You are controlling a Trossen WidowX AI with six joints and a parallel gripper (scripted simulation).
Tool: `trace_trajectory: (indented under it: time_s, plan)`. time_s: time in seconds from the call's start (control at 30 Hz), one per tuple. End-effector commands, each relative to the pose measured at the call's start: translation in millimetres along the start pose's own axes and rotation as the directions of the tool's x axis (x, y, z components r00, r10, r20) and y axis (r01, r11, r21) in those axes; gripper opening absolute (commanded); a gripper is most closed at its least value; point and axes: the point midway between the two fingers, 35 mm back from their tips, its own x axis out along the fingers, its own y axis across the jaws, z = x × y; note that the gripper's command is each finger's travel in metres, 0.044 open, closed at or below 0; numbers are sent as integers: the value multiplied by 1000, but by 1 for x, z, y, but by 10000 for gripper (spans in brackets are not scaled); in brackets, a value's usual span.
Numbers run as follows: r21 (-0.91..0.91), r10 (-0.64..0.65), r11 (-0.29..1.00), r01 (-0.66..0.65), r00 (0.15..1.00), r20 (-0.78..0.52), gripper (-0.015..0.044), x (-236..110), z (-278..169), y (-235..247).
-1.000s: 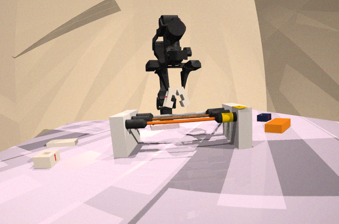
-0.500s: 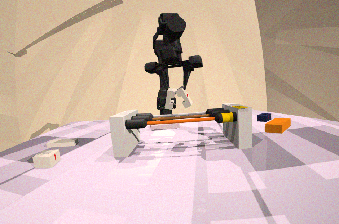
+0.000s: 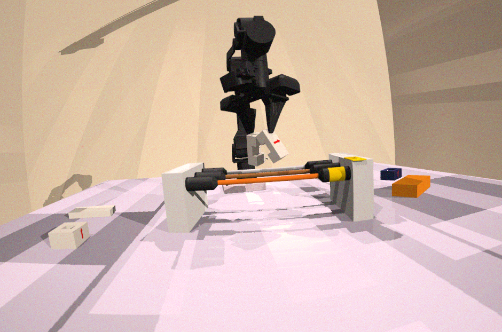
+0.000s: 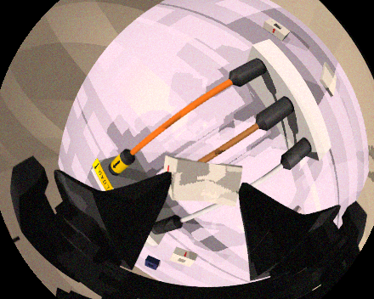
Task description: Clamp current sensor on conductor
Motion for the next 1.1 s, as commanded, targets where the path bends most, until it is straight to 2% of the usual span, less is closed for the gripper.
trace_trajectory:
  time_s: [0.0, 0.3, 0.63, 1.07]
  plan:
    - [122, 9, 992, -11, 1000, 17, 0, 1, 8, 6]
    - [431, 27, 901, -42, 999, 40, 0, 7, 22, 19]
    - [716, 47, 694, -80, 997, 66, 0, 13, 38, 31]
    - [732, 49, 676, -83, 997, 68, 0, 27, 40, 34]
